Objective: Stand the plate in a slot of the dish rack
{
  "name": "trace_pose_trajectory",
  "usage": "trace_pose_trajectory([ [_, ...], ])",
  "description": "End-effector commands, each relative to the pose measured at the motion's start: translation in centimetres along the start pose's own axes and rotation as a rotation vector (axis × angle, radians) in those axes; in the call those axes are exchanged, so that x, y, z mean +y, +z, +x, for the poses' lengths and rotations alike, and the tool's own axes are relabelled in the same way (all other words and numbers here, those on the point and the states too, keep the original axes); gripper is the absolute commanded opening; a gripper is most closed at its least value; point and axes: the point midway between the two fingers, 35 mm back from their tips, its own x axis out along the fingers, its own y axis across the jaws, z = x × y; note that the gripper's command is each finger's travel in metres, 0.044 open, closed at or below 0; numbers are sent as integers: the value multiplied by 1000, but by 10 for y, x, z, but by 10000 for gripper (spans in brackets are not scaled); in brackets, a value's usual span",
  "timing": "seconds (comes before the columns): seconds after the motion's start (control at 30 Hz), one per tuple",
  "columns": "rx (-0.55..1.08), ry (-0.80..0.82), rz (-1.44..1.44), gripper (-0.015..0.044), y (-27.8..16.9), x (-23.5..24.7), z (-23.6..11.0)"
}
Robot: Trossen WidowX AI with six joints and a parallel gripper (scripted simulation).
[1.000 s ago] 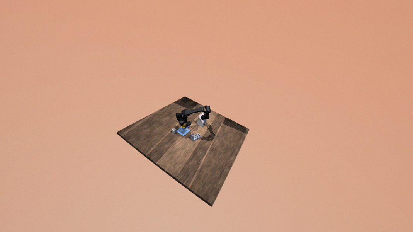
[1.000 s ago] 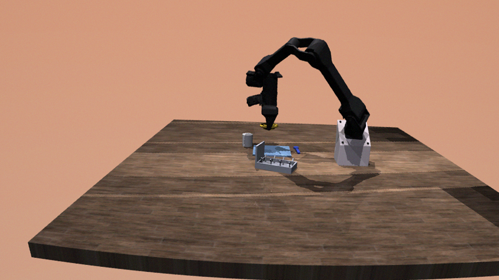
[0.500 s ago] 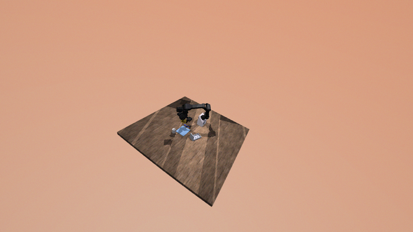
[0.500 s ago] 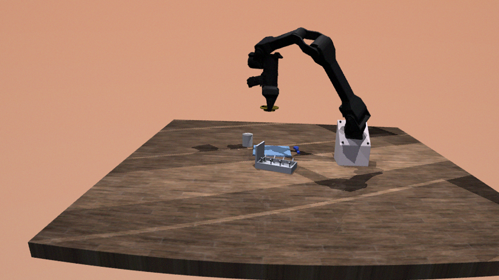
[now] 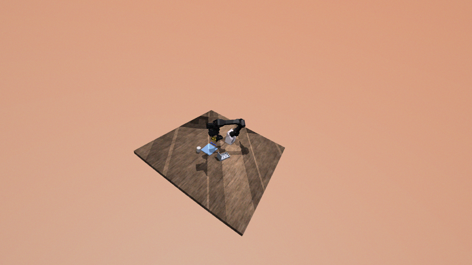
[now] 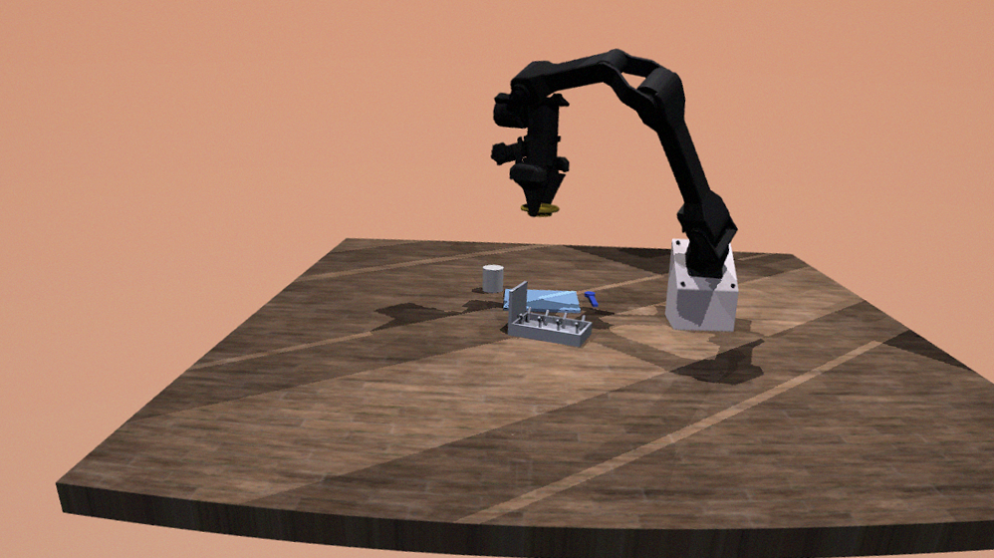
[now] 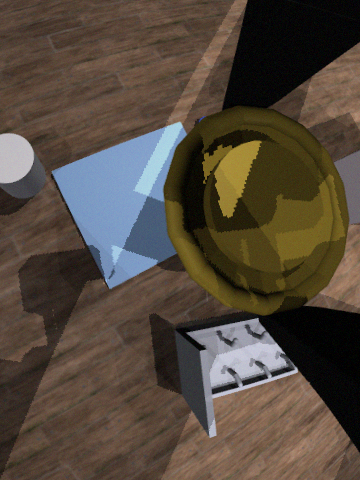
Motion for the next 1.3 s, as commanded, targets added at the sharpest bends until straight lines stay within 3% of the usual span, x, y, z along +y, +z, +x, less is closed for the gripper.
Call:
trace_pose_trajectory([
  [0.0,6,6,126,0,-11,16,-1],
  [1.27,25,5,1421,0,-147,132,5],
])
